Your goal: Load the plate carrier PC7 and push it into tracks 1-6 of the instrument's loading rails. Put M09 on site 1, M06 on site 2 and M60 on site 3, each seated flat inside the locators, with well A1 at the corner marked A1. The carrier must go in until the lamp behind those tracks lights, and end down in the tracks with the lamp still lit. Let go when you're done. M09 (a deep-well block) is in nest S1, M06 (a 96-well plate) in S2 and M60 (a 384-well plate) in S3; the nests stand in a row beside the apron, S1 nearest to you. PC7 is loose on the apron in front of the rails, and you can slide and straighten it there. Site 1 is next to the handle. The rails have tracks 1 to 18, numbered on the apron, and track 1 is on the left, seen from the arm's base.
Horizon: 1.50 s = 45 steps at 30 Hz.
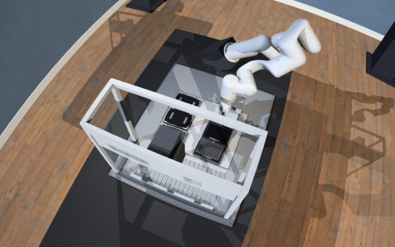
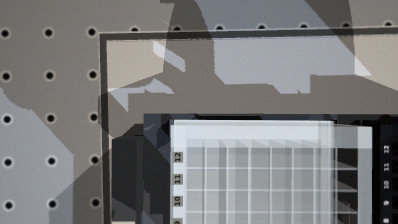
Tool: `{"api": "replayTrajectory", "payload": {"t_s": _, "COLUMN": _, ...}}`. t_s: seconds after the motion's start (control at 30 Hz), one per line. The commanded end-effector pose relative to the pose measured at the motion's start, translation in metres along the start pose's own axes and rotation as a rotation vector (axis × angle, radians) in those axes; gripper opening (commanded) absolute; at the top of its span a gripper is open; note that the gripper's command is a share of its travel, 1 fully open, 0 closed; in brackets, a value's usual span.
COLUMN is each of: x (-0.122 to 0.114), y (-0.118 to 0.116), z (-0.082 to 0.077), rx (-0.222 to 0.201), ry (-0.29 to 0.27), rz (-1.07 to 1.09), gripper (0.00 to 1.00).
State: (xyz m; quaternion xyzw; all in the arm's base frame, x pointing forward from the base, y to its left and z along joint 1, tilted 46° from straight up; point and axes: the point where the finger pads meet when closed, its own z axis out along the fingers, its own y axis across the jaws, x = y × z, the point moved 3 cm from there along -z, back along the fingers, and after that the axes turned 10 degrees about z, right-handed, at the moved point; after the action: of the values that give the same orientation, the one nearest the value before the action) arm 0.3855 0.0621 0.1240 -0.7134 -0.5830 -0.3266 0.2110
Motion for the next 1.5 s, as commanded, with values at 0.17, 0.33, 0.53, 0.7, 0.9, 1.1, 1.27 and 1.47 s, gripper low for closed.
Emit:
{"api": "replayTrajectory", "payload": {"t_s": 0.17, "x": 0.0, "y": 0.001, "z": -0.001, "rx": -0.004, "ry": 0.0, "rz": 0.0, "gripper": 1.0}}
{"api": "replayTrajectory", "payload": {"t_s": 0.33, "x": 0.0, "y": 0.001, "z": -0.001, "rx": -0.004, "ry": 0.0, "rz": 0.0, "gripper": 1.0}}
{"api": "replayTrajectory", "payload": {"t_s": 0.53, "x": 0.0, "y": 0.001, "z": -0.001, "rx": -0.004, "ry": 0.0, "rz": 0.0, "gripper": 1.0}}
{"api": "replayTrajectory", "payload": {"t_s": 0.7, "x": 0.0, "y": 0.001, "z": -0.001, "rx": -0.004, "ry": 0.0, "rz": 0.0, "gripper": 1.0}}
{"api": "replayTrajectory", "payload": {"t_s": 0.9, "x": 0.0, "y": 0.001, "z": -0.006, "rx": -0.004, "ry": 0.0, "rz": 0.0, "gripper": 1.0}}
{"api": "replayTrajectory", "payload": {"t_s": 1.1, "x": 0.0, "y": 0.001, "z": -0.016, "rx": -0.004, "ry": 0.0, "rz": 0.0, "gripper": 1.0}}
{"api": "replayTrajectory", "payload": {"t_s": 1.27, "x": 0.0, "y": 0.001, "z": -0.021, "rx": -0.004, "ry": 0.0, "rz": 0.0, "gripper": 1.0}}
{"api": "replayTrajectory", "payload": {"t_s": 1.47, "x": 0.0, "y": 0.001, "z": -0.031, "rx": -0.004, "ry": 0.0, "rz": 0.0, "gripper": 1.0}}
